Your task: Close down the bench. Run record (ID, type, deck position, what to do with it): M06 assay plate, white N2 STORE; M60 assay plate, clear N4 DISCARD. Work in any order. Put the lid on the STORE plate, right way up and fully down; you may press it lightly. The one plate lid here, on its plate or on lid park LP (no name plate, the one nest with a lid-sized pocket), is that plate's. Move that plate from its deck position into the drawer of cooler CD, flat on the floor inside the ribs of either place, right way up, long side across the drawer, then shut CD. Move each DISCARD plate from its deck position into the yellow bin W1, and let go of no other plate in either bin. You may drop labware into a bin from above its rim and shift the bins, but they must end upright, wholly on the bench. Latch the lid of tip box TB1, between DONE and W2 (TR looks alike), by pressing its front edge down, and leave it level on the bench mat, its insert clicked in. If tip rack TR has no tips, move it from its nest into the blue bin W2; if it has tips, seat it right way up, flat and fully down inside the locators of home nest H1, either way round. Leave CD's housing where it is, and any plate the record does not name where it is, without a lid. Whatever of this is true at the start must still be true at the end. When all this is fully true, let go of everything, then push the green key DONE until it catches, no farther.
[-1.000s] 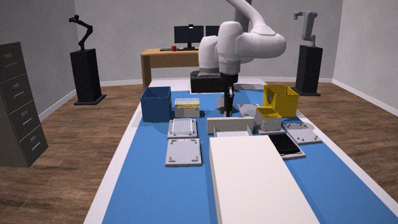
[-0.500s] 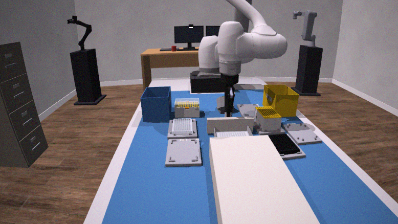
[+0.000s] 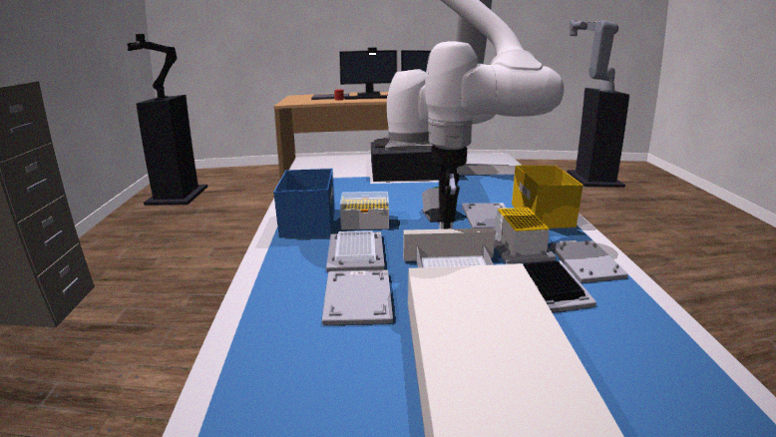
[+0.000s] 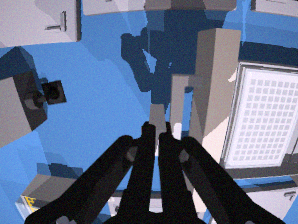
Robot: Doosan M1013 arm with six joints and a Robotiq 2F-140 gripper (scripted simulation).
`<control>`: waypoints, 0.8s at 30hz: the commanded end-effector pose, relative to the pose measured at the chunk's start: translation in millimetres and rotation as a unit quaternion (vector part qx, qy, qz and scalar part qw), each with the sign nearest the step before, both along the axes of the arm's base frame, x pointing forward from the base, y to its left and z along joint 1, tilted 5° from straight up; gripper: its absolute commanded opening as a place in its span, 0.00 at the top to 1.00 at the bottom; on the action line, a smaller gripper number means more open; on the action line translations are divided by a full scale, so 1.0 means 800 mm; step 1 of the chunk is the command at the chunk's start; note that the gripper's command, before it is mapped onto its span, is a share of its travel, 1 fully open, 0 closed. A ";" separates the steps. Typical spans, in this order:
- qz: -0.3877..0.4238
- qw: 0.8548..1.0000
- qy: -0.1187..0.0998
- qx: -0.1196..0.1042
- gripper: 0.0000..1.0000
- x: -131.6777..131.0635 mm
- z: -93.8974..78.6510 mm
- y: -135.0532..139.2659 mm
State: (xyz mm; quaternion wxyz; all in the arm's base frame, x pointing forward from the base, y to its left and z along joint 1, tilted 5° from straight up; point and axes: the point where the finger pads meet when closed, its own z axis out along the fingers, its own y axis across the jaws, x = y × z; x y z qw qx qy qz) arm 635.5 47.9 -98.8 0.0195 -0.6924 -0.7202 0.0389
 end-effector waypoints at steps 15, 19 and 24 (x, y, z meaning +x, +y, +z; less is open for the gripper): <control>0.000 1.000 0.000 0.000 1.00 0.023 -0.002 0.001; 0.000 1.000 0.000 0.000 1.00 0.027 -0.002 0.001; 0.000 1.000 0.000 0.000 1.00 0.035 -0.003 0.001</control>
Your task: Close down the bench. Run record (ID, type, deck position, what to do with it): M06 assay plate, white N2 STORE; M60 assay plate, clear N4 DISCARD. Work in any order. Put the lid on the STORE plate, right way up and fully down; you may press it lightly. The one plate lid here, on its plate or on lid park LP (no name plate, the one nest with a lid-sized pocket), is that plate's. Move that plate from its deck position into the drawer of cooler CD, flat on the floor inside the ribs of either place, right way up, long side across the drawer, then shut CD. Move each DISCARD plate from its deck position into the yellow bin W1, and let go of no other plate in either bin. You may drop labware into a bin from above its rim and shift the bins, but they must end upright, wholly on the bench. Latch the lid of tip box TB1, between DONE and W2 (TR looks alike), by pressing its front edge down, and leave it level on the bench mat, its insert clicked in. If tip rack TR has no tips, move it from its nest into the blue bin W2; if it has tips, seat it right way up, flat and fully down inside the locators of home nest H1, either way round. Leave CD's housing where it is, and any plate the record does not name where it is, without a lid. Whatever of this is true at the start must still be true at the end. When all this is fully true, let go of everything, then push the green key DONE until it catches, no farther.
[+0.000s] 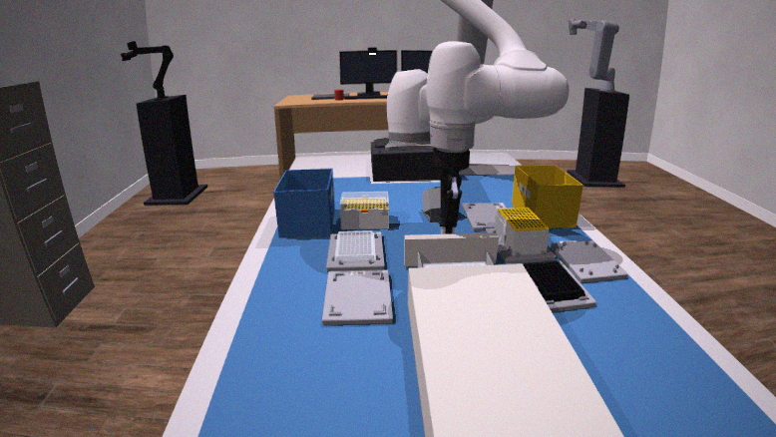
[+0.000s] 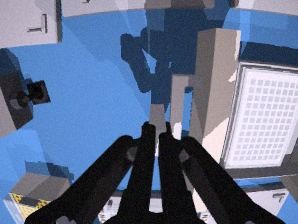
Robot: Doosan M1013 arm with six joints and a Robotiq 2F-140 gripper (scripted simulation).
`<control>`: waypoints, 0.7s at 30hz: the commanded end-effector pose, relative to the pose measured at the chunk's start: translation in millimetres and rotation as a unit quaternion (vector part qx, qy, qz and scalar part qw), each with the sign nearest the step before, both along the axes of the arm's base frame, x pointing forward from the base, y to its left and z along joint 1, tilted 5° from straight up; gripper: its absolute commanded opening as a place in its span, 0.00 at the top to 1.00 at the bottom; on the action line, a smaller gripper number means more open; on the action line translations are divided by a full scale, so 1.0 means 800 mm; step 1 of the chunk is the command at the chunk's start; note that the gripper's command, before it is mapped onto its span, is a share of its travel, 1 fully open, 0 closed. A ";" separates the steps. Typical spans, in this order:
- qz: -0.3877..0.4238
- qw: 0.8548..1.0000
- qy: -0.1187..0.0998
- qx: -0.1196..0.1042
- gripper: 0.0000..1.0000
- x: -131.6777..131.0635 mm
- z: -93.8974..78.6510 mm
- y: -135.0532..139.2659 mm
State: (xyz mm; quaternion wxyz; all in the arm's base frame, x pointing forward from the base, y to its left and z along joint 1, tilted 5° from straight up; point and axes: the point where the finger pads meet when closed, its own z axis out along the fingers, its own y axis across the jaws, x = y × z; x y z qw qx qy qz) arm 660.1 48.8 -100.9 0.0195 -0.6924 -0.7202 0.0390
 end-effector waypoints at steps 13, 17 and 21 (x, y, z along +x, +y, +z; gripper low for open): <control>0.000 1.000 0.000 0.000 1.00 0.019 -0.001 0.001; 0.000 1.000 0.000 0.000 1.00 0.026 -0.002 0.001; 0.000 1.000 0.000 0.000 1.00 0.032 -0.002 0.001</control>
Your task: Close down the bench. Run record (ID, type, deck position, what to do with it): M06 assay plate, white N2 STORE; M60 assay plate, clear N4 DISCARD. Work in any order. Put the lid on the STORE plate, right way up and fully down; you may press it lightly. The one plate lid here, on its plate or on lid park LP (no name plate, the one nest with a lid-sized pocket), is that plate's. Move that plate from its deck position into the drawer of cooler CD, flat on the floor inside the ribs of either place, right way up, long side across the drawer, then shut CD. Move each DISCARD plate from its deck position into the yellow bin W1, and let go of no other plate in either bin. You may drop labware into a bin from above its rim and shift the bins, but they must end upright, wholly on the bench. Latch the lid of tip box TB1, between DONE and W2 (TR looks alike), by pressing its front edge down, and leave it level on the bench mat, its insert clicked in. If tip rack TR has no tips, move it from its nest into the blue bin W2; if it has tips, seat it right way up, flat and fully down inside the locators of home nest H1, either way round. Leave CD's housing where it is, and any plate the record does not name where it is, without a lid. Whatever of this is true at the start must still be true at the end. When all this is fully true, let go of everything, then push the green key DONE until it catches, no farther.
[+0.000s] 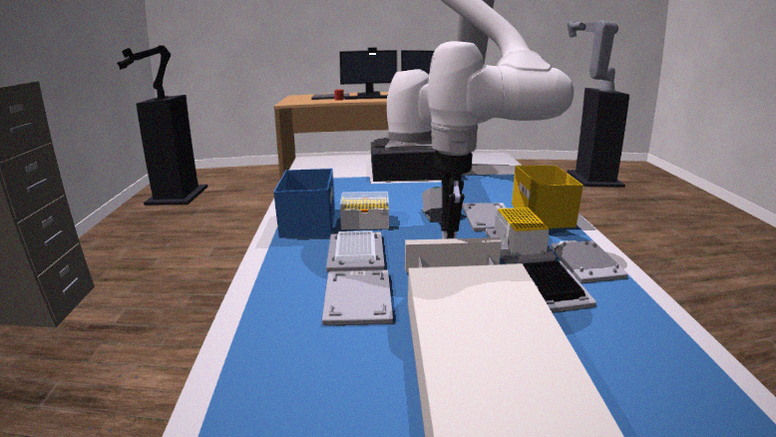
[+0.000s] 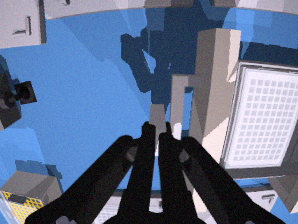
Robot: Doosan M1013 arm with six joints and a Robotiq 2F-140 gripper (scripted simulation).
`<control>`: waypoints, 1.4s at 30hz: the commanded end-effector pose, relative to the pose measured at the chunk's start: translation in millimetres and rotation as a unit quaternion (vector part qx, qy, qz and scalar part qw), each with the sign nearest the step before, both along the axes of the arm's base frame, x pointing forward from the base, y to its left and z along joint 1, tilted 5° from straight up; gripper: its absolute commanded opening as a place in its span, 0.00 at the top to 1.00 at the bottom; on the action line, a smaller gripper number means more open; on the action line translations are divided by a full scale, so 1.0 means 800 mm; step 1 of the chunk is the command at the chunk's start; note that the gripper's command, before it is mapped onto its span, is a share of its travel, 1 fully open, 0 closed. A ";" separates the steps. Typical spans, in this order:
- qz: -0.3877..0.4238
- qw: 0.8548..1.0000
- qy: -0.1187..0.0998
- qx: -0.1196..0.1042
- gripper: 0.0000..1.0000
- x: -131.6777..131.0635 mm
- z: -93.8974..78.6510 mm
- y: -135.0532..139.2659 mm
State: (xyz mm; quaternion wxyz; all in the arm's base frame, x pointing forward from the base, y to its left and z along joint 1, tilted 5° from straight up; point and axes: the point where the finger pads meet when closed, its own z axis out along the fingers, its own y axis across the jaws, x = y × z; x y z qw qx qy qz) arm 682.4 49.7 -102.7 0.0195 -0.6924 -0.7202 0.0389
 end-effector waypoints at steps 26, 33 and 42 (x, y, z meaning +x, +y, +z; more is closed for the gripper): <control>0.000 1.000 0.000 0.000 1.00 0.039 -0.003 0.002; 0.000 1.000 0.000 0.000 1.00 0.051 -0.004 0.002; 0.000 1.000 0.000 0.000 1.00 0.062 -0.005 0.002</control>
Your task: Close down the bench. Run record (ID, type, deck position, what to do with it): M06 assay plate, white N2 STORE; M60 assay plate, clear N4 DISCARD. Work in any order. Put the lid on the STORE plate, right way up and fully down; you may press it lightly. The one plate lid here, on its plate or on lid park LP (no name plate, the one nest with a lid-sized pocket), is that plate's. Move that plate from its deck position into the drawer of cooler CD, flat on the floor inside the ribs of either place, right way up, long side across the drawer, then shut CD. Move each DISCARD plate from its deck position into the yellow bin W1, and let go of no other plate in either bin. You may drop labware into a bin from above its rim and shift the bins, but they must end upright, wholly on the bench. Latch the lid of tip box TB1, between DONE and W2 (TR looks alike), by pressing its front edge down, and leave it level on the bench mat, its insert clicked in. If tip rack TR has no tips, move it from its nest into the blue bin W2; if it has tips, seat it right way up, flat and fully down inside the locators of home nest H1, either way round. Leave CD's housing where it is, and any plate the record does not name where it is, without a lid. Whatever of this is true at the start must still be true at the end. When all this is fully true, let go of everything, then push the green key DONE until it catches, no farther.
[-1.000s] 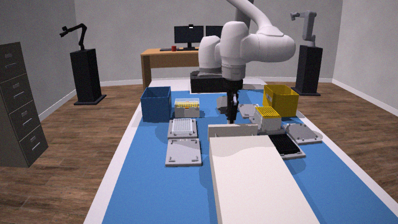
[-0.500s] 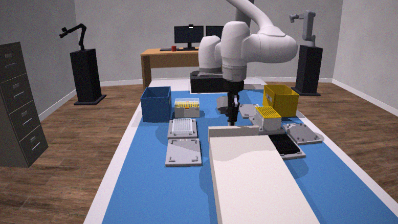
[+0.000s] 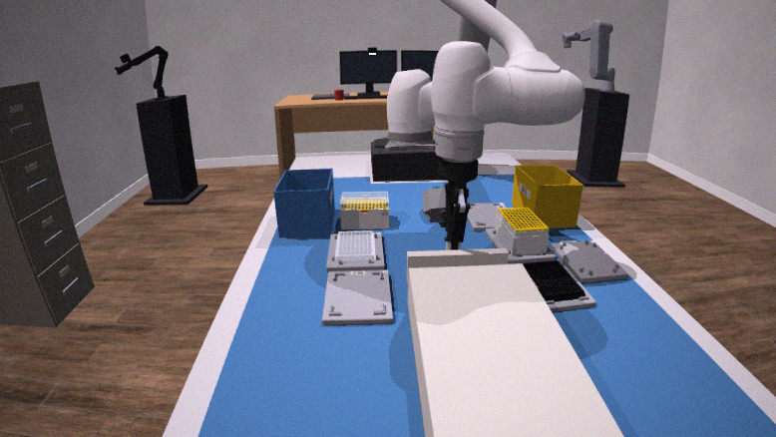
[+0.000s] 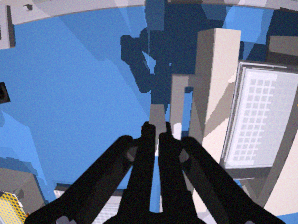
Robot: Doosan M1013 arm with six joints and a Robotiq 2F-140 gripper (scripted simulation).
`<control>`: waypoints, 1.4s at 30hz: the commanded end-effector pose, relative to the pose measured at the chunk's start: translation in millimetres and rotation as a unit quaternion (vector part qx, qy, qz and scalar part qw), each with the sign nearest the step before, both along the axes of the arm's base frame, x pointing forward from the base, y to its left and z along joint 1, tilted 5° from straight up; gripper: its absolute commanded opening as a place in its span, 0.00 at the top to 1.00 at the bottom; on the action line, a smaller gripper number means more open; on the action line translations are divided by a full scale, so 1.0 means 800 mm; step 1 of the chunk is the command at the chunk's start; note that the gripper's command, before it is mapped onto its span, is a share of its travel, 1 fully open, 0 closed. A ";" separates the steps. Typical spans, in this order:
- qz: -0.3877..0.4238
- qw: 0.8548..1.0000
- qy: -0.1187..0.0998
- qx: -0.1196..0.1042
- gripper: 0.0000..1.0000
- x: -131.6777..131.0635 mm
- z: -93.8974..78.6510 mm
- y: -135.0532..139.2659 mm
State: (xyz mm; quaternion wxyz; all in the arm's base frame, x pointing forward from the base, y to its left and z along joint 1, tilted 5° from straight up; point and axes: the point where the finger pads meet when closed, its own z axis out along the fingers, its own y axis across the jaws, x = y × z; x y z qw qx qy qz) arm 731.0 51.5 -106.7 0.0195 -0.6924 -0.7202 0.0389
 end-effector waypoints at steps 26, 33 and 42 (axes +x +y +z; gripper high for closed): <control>0.000 1.000 0.000 0.000 1.00 0.039 -0.003 0.002; 0.000 1.000 0.000 0.000 1.00 0.049 -0.004 0.002; 0.000 1.000 0.000 0.000 1.00 0.061 -0.005 0.002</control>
